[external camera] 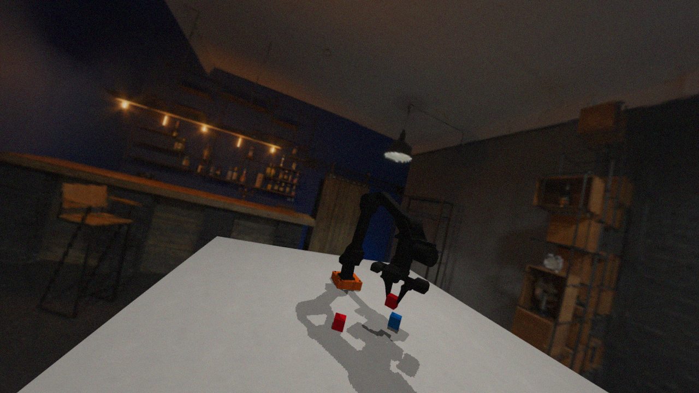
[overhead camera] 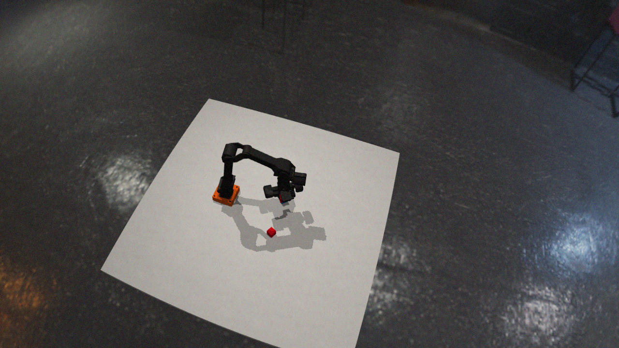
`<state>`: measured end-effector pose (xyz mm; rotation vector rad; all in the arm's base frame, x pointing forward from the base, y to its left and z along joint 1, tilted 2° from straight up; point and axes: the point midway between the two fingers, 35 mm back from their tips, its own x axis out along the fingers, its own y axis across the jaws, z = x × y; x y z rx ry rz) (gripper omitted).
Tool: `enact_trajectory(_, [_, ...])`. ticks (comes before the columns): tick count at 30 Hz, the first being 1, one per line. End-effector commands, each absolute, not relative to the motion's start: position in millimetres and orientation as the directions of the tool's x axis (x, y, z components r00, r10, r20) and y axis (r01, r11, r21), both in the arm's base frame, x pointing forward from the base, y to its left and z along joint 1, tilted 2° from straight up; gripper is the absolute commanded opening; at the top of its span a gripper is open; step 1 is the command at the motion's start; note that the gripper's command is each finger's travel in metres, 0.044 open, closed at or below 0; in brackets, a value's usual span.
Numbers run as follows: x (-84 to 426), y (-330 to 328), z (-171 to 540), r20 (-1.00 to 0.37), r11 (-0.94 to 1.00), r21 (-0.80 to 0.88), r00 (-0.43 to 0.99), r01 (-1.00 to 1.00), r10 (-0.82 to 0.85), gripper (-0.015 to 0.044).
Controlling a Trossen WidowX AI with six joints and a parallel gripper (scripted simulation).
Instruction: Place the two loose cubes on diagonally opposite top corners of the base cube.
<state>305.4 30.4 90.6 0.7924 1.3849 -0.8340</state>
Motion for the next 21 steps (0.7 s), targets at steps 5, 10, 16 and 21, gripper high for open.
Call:
enact_trajectory(5, [302.1, 39.1, 86.3, -0.999, 0.275, 0.004, 0.012, 0.962, -0.030, 0.0105])
enact_trajectory(10, [299.7, 43.8, 83.4, -0.999, 0.120, 0.009, 0.012, 0.993, -0.030, 0.0105])
enact_trajectory(16, [297.5, 47.9, 80.8, -0.999, -0.022, 0.013, 0.012, 1.000, -0.029, 0.0105])
enact_trajectory(21, [297.5, 47.9, 80.8, -0.999, -0.022, 0.013, 0.012, 1.000, -0.029, 0.0105])
